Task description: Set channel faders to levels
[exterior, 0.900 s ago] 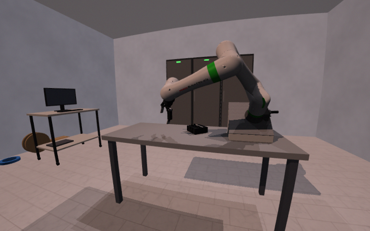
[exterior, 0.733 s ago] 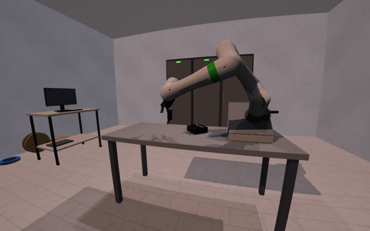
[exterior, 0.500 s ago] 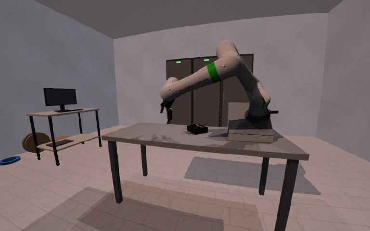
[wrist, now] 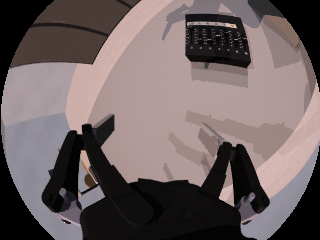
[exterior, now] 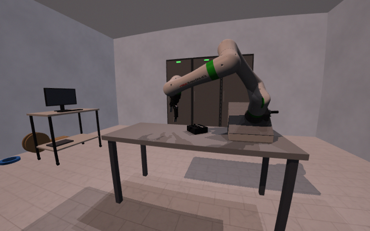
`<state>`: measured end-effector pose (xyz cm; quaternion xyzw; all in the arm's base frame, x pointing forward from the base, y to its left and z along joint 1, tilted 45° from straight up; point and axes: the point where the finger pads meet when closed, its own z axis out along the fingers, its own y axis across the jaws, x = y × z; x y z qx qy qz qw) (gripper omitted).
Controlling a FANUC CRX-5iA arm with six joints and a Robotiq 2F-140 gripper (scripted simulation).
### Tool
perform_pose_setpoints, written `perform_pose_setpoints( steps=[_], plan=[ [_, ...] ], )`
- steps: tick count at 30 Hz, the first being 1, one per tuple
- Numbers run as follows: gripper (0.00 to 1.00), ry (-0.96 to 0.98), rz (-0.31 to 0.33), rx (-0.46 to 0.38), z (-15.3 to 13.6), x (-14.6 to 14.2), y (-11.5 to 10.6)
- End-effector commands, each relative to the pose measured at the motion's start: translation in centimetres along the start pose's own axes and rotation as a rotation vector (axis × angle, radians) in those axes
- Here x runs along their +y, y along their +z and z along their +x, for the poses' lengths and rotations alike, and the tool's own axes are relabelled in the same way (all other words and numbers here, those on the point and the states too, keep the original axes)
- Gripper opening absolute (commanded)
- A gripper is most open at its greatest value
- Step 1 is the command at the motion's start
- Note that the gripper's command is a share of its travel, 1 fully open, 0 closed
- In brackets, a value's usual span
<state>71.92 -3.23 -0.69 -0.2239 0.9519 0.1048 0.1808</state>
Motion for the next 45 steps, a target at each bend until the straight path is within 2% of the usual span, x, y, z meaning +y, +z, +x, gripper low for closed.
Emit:
perform_pose_setpoints(
  steps=[1, 2, 3, 7, 8, 9, 10, 12, 13, 15, 16, 17, 19, 36, 39, 41, 43, 45],
  plan=[
    [1.00, 0.101, -0.070, 0.046, 5.0, -0.7, 0.0],
    [1.00, 0.205, -0.143, 0.082, 8.4, -0.4, -0.2],
    [1.00, 0.205, -0.143, 0.082, 9.4, -0.5, -0.2],
    [1.00, 0.205, -0.143, 0.082, 9.4, -0.5, -0.2],
    [1.00, 0.311, -0.223, 0.111, 13.4, 0.2, -0.7],
    [1.00, 0.311, -0.223, 0.111, 13.4, 0.2, -0.7],
    [1.00, 0.410, -0.305, 0.130, 16.3, 1.1, -1.4],
    [1.00, 0.410, -0.305, 0.130, 16.7, 1.1, -1.5],
    [1.00, 0.495, -0.381, 0.139, 19.3, 2.1, -2.4],
    [1.00, 0.495, -0.381, 0.139, 19.3, 2.1, -2.4],
    [1.00, 0.562, -0.445, 0.141, 21.0, 3.1, -3.3],
    [1.00, 0.562, -0.445, 0.141, 21.0, 3.1, -3.3],
    [1.00, 0.637, -0.523, 0.137, 22.7, 4.2, -4.5],
    [1.00, 0.635, -0.539, 0.124, 22.8, 4.4, -4.6],
    [1.00, 0.490, -0.549, 0.026, 21.0, 5.0, -3.2],
    [1.00, 0.490, -0.549, 0.026, 21.0, 5.0, -3.2],
    [1.00, 0.339, -0.545, -0.078, 19.1, 5.6, -1.8],
    [1.00, 0.251, -0.531, -0.136, 17.4, 6.0, -0.6]
  ],
)
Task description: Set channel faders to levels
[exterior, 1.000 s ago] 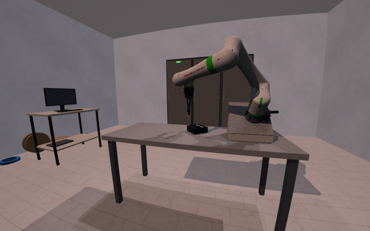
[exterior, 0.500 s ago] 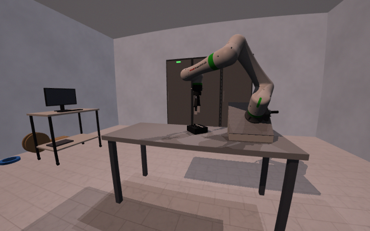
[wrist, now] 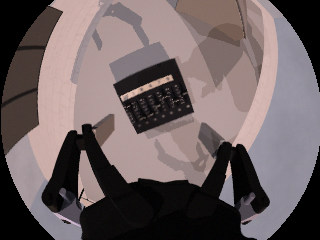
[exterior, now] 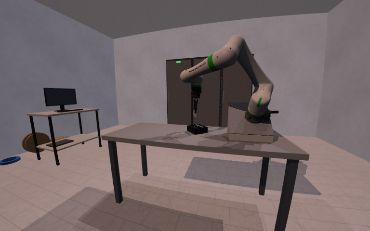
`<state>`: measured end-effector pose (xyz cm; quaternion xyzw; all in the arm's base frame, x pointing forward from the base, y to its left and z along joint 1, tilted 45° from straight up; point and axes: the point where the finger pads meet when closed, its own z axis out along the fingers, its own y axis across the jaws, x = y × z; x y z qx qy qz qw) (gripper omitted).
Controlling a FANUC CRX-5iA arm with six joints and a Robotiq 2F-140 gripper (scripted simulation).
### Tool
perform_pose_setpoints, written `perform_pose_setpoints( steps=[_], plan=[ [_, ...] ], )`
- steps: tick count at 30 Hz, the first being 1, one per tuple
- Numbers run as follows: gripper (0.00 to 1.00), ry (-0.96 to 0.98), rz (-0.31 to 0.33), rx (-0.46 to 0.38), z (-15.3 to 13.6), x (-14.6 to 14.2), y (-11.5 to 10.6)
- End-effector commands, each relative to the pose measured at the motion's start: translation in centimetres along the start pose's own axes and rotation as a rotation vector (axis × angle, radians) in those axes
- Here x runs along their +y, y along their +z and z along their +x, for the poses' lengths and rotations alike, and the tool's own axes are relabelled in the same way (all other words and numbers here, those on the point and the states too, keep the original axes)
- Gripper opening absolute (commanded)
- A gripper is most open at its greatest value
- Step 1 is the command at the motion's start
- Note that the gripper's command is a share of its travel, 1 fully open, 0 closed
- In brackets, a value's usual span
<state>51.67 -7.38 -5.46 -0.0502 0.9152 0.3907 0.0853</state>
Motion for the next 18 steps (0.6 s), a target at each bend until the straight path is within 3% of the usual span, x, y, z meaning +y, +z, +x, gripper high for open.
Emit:
perform_pose_setpoints(
  steps=[1, 4, 18],
  plan=[
    [1.00, -0.263, -0.011, -0.094, -3.15, 0.86, 3.08],
    [1.00, -0.379, -0.011, -0.135, -3.64, 0.99, 3.52],
    [1.00, -0.379, -0.011, -0.135, -3.64, 0.99, 3.52]
  ],
)
